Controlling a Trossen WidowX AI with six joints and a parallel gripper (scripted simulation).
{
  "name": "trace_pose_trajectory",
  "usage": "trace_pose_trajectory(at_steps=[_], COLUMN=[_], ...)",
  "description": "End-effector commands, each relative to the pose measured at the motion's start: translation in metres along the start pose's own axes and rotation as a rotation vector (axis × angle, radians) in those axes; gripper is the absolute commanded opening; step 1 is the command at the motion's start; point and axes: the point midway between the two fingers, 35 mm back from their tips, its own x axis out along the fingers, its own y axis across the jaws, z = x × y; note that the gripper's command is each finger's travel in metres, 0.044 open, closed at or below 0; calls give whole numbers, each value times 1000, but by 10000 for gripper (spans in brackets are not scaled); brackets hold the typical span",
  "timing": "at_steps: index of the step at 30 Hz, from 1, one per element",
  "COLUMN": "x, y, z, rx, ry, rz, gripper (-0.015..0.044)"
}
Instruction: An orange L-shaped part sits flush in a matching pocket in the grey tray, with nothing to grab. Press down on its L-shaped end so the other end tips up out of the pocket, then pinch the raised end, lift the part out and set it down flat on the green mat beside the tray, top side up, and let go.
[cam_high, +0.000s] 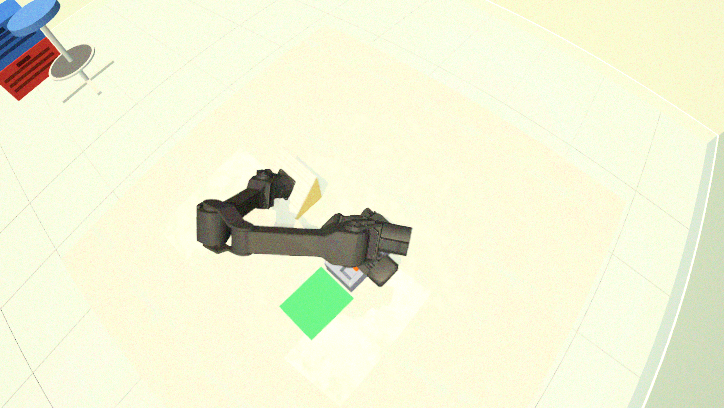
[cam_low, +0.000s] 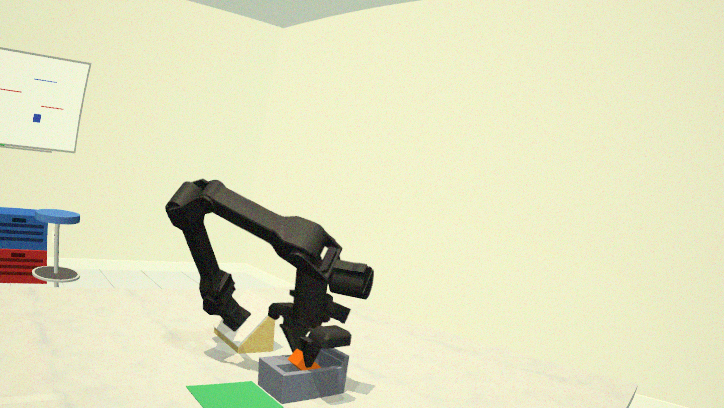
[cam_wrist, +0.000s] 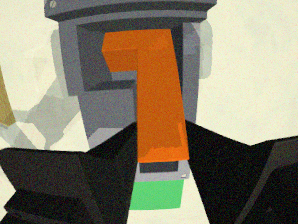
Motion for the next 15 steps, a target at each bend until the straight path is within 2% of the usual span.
trace_pose_trajectory(at_steps=[1, 15], x=[0, -20], y=[0, 0], z=[0, 0], rx=[1, -1], ry=[0, 2], rz=[1, 1], gripper=[0, 0])
